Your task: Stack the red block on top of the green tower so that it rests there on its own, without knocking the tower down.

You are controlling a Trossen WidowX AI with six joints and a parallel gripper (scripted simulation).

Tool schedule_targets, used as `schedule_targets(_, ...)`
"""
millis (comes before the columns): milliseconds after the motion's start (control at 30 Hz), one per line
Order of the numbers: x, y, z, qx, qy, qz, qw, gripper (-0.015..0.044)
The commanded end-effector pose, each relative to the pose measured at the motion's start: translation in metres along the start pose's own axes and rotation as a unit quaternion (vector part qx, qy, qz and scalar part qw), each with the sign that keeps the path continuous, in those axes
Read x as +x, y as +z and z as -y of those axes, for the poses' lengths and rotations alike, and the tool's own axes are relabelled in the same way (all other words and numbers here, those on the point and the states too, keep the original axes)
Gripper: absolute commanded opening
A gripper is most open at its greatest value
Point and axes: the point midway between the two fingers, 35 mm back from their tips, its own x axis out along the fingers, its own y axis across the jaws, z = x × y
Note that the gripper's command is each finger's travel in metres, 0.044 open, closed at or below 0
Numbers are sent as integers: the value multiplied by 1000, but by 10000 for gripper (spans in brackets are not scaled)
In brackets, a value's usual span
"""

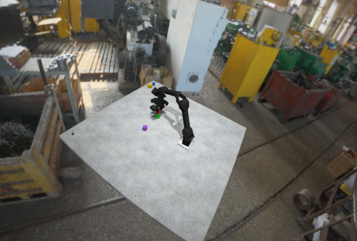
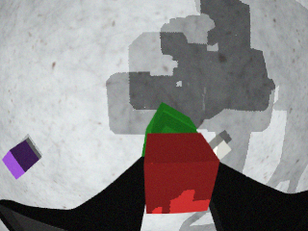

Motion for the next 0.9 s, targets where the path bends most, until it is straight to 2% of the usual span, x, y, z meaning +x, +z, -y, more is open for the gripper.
schedule_targets(0, 1, 0, 0, -2, -1, 0, 1000, 0)
schedule_targets(667, -2, 0, 0, -2, -1, 0, 1000, 0)
schedule_targets(867, 1, 0, 0, 0, 0, -1, 1000, 157)
